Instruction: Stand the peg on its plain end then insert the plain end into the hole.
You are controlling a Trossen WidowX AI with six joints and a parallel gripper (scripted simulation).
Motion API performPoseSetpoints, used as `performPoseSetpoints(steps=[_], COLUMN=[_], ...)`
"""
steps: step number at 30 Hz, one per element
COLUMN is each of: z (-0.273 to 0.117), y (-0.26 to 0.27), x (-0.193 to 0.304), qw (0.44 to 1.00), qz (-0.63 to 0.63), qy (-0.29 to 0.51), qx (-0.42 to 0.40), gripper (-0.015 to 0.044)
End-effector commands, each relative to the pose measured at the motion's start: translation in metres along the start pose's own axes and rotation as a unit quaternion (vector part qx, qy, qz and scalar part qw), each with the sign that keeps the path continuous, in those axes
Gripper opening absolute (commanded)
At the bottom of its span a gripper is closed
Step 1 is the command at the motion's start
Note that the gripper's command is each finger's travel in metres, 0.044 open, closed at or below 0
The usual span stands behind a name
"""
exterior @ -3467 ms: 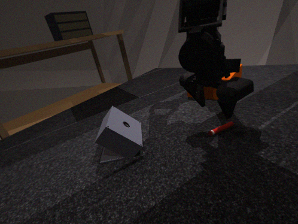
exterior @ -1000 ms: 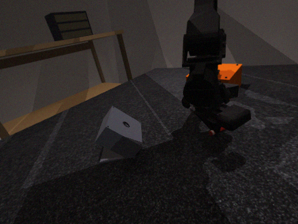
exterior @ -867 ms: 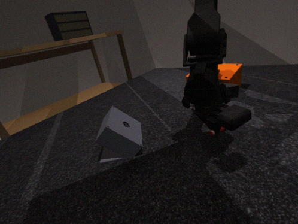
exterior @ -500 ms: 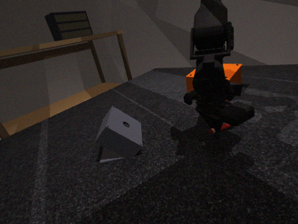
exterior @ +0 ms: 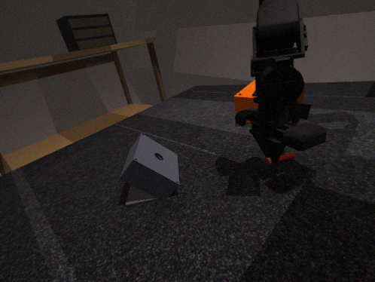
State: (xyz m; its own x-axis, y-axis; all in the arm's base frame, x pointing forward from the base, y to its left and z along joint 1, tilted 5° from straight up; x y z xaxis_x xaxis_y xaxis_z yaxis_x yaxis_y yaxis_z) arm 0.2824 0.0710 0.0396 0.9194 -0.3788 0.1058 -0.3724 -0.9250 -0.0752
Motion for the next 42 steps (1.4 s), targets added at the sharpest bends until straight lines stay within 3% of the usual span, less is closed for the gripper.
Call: performPoseSetpoints(steps=[1, 42], z=[-0.002, -0.015], y=[0.000, -0.010], x=[-0.004, -0.041], qw=[1.000, 0.981], qz=[0.003, 0.003], qy=[0.018, 0.186], qx=[-0.006, -0.051], gripper=[0.0049, 0.0049])
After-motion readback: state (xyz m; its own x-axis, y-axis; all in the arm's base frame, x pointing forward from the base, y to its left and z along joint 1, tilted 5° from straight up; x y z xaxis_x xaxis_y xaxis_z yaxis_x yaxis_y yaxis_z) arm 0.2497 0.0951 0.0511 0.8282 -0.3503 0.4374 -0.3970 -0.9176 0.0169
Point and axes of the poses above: the point midway between the two fingers, 35 mm back from their tips, its own z axis out along the fingers, its own y axis across the jaws, x = y × z, the point moved 5 cm from there along -z, back along the fingers, and after that the axes turned 15 degrees about -z, right-handed, at the moved point
